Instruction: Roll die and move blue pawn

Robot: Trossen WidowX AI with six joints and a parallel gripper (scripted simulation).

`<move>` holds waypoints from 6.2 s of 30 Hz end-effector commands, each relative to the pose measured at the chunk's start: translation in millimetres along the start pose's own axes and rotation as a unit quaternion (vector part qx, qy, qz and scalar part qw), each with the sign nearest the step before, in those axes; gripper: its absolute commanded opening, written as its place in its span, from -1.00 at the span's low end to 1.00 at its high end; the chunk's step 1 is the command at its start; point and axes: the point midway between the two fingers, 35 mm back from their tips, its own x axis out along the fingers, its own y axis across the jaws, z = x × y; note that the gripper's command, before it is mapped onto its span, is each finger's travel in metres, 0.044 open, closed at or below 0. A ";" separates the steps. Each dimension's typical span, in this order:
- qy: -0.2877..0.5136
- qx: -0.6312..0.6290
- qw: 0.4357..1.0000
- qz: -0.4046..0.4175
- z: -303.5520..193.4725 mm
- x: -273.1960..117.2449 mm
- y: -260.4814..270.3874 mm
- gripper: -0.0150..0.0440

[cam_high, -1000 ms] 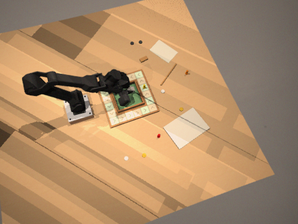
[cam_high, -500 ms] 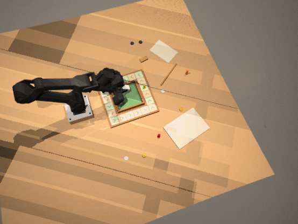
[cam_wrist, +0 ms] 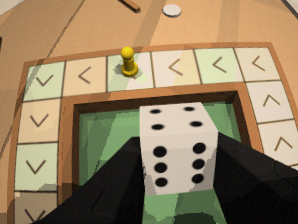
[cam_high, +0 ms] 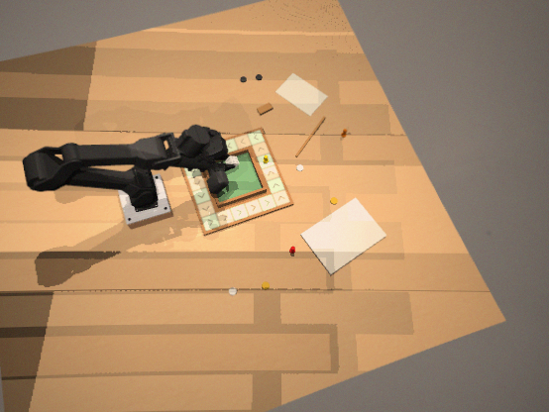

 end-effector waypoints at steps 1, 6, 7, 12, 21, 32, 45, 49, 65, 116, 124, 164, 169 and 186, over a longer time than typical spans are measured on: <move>0.000 0.000 1.000 0.000 -0.1 0.2 0.0 -0.22; 0.000 0.000 1.000 0.000 -0.1 0.2 0.0 0.22; 0.000 0.000 1.000 0.000 1.7 -1.1 0.0 0.31; -0.002 0.003 1.000 -0.002 30.1 -26.4 0.0 0.75; 0.114 0.003 0.993 -0.002 27.7 -15.0 -0.2 1.00; 0.371 0.003 0.928 -0.001 17.5 12.7 -0.5 1.00; 0.384 0.129 0.913 -0.043 -11.3 3.7 60.0 0.38; 0.394 0.217 0.889 -0.086 -37.7 -9.5 96.4 0.19; 0.395 0.267 0.871 -0.115 -53.4 -17.4 114.8 0.19; 0.395 0.267 0.871 -0.115 -94.7 20.8 115.2 -0.49; 0.395 0.267 0.871 -0.115 -69.0 4.5 118.3 -0.49; 0.396 0.264 0.872 -0.116 -28.1 -46.3 46.5 -0.49; 0.396 0.264 0.872 -0.117 -38.3 -43.6 29.0 -0.49; 0.395 0.265 0.872 -0.120 -81.2 -42.7 -21.9 -0.49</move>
